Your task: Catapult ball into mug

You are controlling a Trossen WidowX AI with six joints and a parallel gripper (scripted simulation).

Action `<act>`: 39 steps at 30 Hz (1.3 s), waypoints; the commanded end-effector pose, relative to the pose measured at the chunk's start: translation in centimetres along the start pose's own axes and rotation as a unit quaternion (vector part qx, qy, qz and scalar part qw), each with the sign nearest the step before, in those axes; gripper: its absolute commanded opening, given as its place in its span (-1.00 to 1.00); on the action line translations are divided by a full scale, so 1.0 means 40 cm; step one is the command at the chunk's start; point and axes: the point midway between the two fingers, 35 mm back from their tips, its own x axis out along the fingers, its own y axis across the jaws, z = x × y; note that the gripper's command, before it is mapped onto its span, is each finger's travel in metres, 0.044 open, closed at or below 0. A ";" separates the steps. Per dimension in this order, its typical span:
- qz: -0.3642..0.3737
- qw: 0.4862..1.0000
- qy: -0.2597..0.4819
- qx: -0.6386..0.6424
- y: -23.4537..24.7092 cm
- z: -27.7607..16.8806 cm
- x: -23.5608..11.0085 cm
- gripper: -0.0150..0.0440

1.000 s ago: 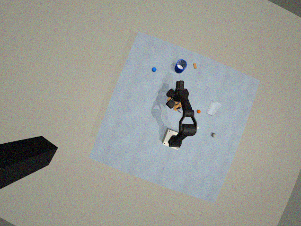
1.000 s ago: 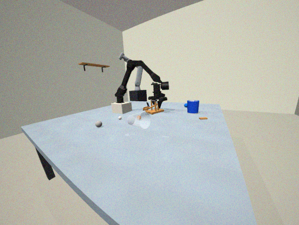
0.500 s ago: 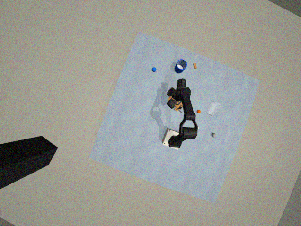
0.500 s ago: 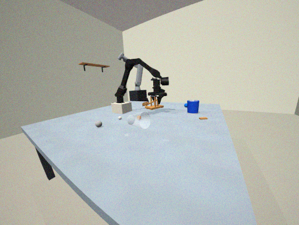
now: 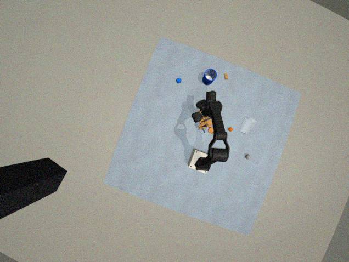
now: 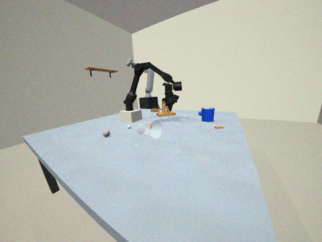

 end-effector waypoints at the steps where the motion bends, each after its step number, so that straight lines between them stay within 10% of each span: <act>1: -0.003 0.997 -0.002 0.076 -0.008 0.005 -0.005 -0.49; 14: -0.004 0.958 -0.002 0.286 -0.057 0.004 -0.003 -0.49; 39: -0.004 0.957 -0.001 0.289 -0.072 -0.001 0.056 -0.49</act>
